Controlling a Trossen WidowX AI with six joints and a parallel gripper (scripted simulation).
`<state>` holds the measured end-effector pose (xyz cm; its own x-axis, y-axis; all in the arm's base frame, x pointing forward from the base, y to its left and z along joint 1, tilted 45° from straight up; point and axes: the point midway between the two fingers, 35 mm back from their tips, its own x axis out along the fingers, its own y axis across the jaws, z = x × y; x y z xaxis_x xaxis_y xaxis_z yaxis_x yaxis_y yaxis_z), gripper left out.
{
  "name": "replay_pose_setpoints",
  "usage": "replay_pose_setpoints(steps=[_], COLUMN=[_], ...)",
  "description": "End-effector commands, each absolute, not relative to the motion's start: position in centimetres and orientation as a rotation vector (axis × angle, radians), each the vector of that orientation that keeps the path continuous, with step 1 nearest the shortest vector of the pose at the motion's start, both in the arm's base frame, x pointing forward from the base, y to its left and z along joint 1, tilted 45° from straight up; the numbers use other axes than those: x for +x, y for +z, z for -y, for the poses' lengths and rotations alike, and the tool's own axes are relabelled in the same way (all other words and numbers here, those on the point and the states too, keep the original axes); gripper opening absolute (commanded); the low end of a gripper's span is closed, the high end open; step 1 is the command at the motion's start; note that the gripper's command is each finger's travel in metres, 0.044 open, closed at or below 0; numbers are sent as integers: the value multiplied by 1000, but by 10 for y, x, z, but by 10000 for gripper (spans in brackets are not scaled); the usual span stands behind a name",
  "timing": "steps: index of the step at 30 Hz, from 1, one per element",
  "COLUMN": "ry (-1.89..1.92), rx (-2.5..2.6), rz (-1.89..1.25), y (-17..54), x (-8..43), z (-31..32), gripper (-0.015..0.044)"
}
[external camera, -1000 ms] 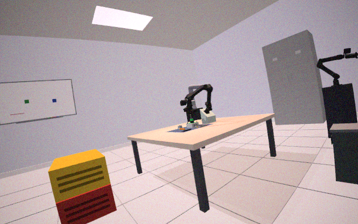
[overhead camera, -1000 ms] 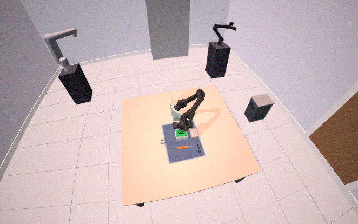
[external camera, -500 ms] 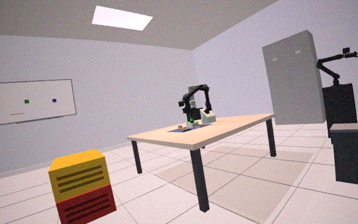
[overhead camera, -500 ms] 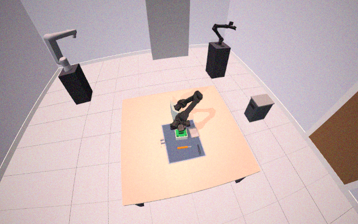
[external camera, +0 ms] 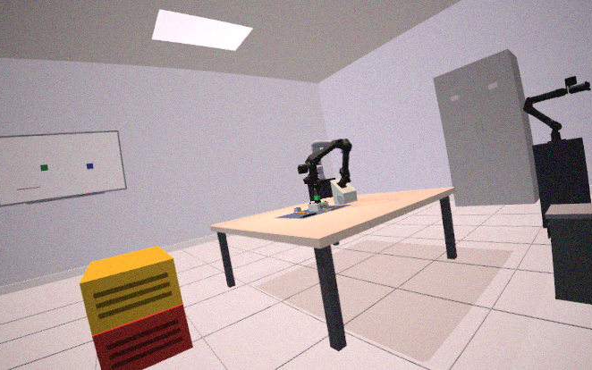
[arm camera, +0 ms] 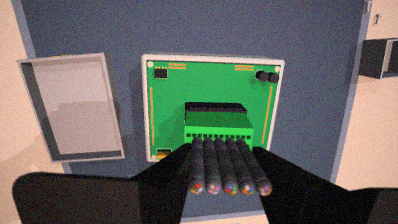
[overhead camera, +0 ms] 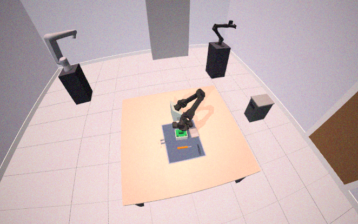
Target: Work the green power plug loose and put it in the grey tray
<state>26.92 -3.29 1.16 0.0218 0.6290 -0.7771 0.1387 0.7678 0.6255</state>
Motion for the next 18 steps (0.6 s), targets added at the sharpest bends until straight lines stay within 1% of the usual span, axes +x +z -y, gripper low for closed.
replay_pose_setpoints(steps=[1, 10, 18], ry=[446, 584, 446], rx=[700, 839, 701], rz=[-1492, -1434, -1492], y=[18, 8, 21], x=[267, 264, 267], z=[46, 57, 48], gripper=[0, 0, 0])
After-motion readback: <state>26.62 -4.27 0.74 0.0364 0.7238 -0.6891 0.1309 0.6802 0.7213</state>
